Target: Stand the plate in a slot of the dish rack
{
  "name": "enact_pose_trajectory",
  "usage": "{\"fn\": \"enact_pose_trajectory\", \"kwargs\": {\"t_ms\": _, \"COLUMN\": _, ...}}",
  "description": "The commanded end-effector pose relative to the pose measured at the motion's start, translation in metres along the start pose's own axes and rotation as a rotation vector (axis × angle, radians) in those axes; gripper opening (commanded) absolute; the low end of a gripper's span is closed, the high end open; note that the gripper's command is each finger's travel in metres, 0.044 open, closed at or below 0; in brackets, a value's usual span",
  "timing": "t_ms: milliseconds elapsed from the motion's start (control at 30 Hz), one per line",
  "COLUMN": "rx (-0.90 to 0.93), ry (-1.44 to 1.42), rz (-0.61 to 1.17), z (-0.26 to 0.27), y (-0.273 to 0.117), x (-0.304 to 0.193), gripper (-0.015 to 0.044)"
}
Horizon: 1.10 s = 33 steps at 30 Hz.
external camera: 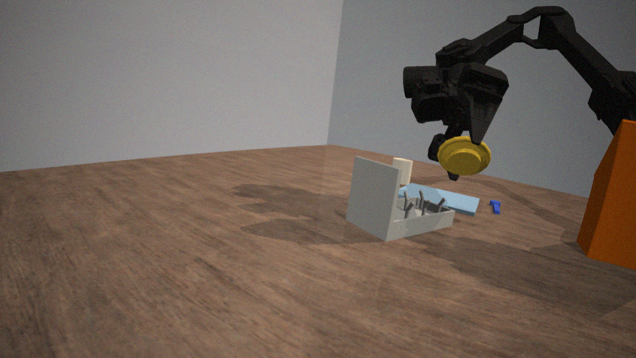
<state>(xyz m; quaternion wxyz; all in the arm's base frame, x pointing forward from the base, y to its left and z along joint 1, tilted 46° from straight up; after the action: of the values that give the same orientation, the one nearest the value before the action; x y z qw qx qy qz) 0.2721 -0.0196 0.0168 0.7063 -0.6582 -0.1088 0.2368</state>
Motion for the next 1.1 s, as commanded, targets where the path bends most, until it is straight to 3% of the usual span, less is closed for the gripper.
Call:
{"fn": "enact_pose_trajectory", "kwargs": {"t_ms": 0, "rx": 0.046, "ry": -0.09, "rz": -0.065, "z": -0.006, "y": 0.005, "x": -0.005, "gripper": 0.0}}
{"fn": "enact_pose_trajectory", "kwargs": {"t_ms": 533, "rx": 0.095, "ry": -0.413, "rz": -0.336, "z": -0.027, "y": 0.018, "x": -0.023, "gripper": 0.0}}
{"fn": "enact_pose_trajectory", "kwargs": {"t_ms": 1067, "rx": -0.021, "ry": -0.725, "rz": -0.623, "z": -0.045, "y": 0.025, "x": -0.043, "gripper": 0.0}}
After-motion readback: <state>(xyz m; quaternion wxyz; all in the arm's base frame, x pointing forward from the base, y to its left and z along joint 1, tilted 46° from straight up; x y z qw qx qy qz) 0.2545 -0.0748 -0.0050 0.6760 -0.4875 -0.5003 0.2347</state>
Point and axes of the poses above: the point midway between the two fingers, 35 mm back from their tips, its own y axis out along the fingers, its own z axis across the jaws, x = y × z, the point moved 7 cm from there along -y, back along the fingers, and after that the axes turned 12 degrees about -y, right-handed, at the moved point
